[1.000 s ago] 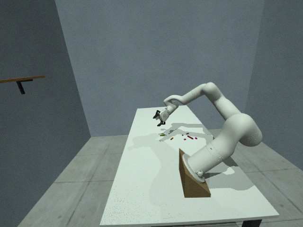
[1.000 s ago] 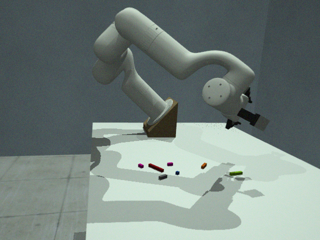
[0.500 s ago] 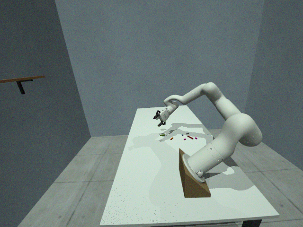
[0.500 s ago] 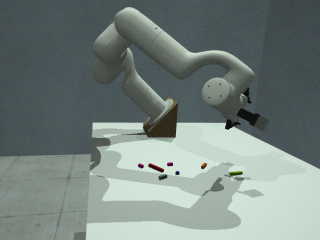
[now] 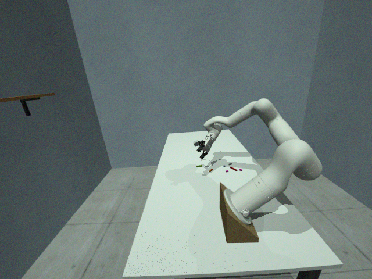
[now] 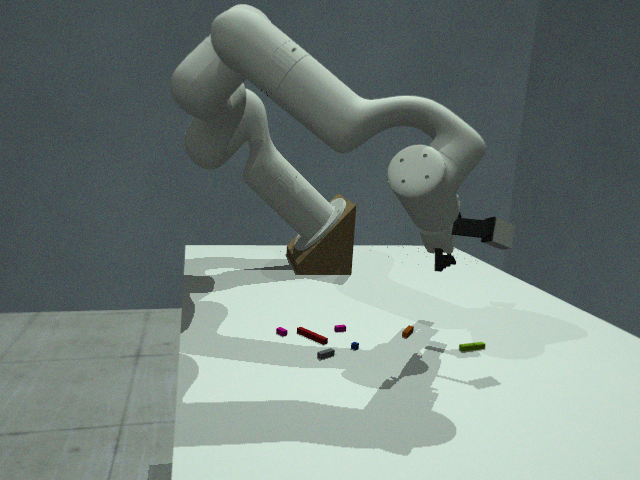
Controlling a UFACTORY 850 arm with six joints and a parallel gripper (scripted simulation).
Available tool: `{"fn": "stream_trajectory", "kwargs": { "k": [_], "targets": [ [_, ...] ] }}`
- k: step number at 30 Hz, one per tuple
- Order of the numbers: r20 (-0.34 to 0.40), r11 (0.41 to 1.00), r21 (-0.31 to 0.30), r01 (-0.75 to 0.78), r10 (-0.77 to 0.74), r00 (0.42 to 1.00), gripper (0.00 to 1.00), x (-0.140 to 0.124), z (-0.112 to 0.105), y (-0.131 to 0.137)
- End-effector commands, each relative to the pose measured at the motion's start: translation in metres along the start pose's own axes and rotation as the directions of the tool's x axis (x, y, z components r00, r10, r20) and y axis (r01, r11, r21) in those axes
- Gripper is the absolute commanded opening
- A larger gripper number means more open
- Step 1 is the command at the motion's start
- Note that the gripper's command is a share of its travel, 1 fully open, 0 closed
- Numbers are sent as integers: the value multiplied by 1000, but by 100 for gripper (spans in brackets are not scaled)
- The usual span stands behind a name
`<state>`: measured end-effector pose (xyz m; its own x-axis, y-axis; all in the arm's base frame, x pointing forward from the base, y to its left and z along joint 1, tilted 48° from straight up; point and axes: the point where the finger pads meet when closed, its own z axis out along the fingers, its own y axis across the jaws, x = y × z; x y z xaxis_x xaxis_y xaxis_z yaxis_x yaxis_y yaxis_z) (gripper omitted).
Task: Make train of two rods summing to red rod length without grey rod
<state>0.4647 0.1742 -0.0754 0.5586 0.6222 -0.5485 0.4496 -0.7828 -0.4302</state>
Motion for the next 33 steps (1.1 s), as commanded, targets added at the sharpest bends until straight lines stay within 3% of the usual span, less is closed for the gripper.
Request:
{"fn": "stream_trajectory", "kwargs": {
  "k": [1, 10, 12, 13, 19, 27, 29, 30, 33],
  "targets": [
    [35, 986, -63, 153, -151, 988, 100, -21, -4, 13],
    [160, 890, -132, 437, -416, 895, 100, -62, -14, 38],
    [160, 890, -132, 437, -416, 895, 100, -62, -14, 38],
    [206, 842, -140, 521, -490, 847, 100, -74, -18, 46],
    [295, 732, -135, 668, -614, 732, 100, -96, -25, 60],
    [422, 535, -79, 841, -746, 515, 100, -128, -37, 80],
    [422, 535, -79, 841, -746, 515, 100, -128, -37, 80],
    [462, 458, -46, 888, -778, 426, 100, -138, -42, 86],
    [493, 393, -14, 919, -797, 348, 100, -147, -46, 92]
  ]
}}
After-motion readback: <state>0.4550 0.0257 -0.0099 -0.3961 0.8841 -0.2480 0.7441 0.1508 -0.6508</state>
